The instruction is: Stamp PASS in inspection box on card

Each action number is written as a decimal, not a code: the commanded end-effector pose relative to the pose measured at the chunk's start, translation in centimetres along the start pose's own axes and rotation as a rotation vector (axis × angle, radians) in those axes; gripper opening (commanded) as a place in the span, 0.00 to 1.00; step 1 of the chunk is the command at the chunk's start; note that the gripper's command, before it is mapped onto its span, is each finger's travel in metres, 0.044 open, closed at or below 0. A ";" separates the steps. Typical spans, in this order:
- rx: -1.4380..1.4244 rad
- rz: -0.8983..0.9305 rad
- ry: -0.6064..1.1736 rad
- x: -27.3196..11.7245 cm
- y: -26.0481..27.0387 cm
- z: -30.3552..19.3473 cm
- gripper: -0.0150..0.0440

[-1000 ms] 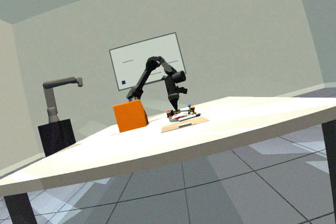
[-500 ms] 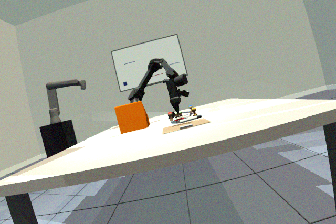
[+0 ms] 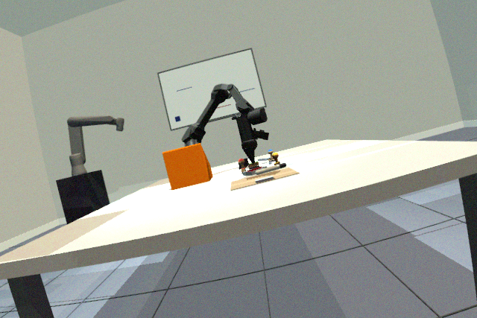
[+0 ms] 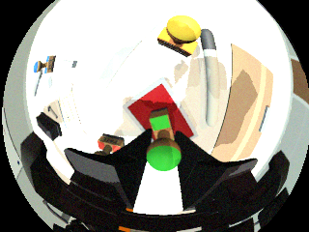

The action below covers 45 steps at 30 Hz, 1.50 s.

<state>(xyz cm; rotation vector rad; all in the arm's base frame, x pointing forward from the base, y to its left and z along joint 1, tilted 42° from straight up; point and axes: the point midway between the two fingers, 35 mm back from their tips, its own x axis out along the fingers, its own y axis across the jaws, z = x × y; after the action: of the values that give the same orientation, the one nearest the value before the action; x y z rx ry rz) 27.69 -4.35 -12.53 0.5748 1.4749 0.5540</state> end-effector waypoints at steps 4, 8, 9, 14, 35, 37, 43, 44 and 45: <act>0.007 0.005 -0.002 0.4 0.0 0.0 0.25; 0.005 0.005 -0.002 0.5 0.1 0.0 0.25; 0.003 0.005 -0.002 0.5 0.1 0.0 0.25; 0.000 0.004 -0.002 0.6 0.1 0.0 0.25; 0.000 0.005 -0.002 0.9 0.1 0.0 0.25; 0.000 0.005 -0.002 0.9 0.1 0.0 0.25; 0.000 0.005 -0.002 0.9 0.1 0.0 0.25; 0.000 0.005 -0.002 0.9 0.1 0.0 0.25; 0.000 0.005 -0.002 0.9 0.1 0.0 0.25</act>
<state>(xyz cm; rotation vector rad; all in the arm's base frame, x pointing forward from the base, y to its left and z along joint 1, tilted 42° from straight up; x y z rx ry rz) 27.57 -3.81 -13.13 0.5735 1.4750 0.5578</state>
